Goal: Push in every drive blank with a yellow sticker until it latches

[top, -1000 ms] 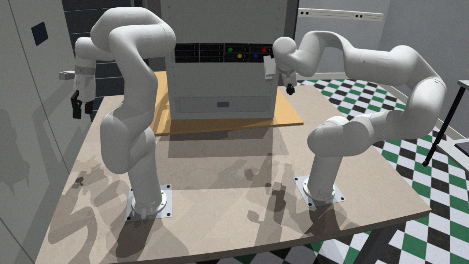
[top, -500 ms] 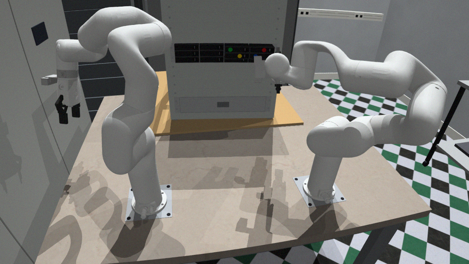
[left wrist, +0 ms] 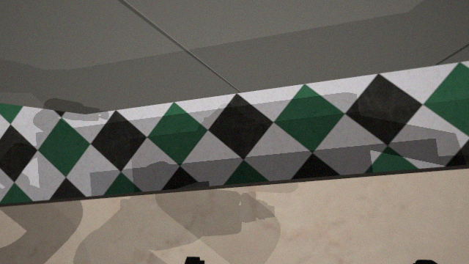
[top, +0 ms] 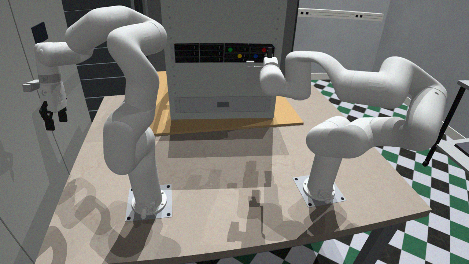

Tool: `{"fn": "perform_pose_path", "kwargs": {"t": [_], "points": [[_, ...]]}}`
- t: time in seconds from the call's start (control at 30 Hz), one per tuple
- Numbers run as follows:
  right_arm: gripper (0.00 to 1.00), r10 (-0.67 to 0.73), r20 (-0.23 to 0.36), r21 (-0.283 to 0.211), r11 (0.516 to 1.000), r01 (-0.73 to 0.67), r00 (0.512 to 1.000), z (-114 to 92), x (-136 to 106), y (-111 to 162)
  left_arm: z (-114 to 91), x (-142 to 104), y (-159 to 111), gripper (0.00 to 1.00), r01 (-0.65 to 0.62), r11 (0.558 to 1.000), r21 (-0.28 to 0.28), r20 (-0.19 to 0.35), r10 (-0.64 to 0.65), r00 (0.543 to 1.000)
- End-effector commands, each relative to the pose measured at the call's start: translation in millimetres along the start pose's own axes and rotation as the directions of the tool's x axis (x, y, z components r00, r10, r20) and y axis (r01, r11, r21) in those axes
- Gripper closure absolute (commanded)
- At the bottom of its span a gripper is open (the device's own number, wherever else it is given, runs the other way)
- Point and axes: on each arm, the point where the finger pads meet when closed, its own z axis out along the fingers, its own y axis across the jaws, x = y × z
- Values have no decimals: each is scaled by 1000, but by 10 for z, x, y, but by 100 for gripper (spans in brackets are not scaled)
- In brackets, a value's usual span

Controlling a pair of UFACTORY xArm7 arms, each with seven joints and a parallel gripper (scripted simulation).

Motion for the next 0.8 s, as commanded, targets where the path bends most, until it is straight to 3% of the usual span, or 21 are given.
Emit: {"fn": "perform_pose_path", "kwargs": {"t": [0.0,0.37,0.77], "points": [[0,13,-28,-53,998,-15,1000,-56,100,36,10,112,-167,0,10,1000,-24,12,-10,1000],[0,18,-102,-137,990,-32,995,-195,303,29,72,268,-513,0,32,997,-65,35,-30,999],[0,15,-140,-172,984,-39,990,-264,400,10,146,399,-906,0,58,992,-109,53,-52,997]]}}
